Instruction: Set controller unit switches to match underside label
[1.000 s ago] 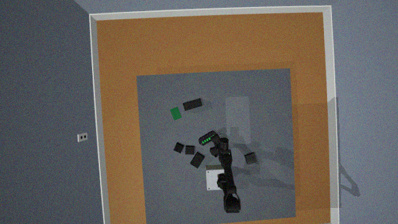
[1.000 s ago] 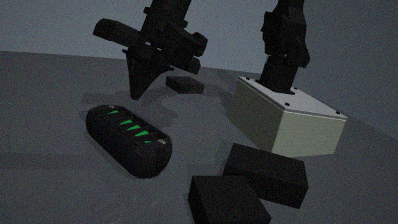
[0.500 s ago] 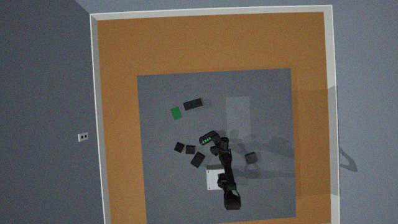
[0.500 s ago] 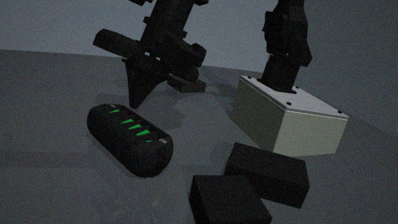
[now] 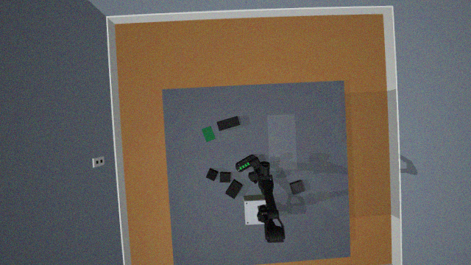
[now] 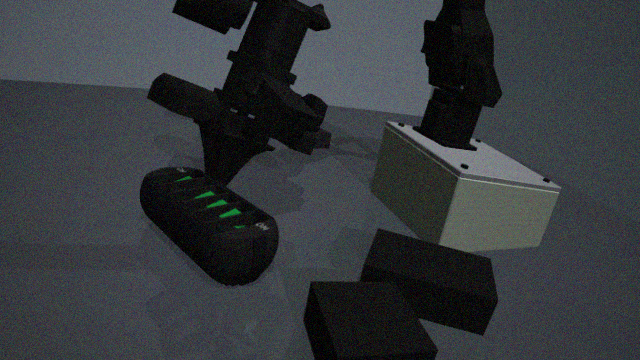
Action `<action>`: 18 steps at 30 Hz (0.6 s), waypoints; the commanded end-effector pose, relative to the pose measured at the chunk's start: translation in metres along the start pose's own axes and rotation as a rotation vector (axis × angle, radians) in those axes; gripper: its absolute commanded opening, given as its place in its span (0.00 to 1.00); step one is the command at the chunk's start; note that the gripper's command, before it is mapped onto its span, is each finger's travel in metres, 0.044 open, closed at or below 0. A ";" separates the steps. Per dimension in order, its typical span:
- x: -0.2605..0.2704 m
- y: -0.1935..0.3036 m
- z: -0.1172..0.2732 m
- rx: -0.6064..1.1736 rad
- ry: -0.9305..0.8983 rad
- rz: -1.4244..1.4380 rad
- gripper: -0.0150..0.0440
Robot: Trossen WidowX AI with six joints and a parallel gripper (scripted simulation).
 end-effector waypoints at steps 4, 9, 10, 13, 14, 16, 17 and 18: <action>0.009 -0.005 -0.011 -0.015 -0.012 -0.001 0.25; 0.009 -0.005 -0.011 -0.015 -0.012 -0.001 0.25; 0.009 -0.005 -0.011 -0.015 -0.012 -0.001 0.25; 0.008 -0.005 -0.012 -0.015 -0.012 -0.001 0.25; 0.007 -0.005 -0.012 -0.015 -0.012 -0.001 0.25; 0.007 -0.005 -0.012 -0.015 -0.012 -0.001 0.25; 0.006 -0.005 -0.012 -0.015 -0.012 -0.001 0.25; 0.006 -0.005 -0.012 -0.015 -0.012 -0.001 0.25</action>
Point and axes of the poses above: the point midway between the two fingers, 35 mm back from their tips, its own z axis back along the fingers, its own x axis across the jaws, y = z × x, the point moved 2 cm from there along z, back along the fingers, and after that the axes turned 11 degrees about z, right-handed, at the moved point
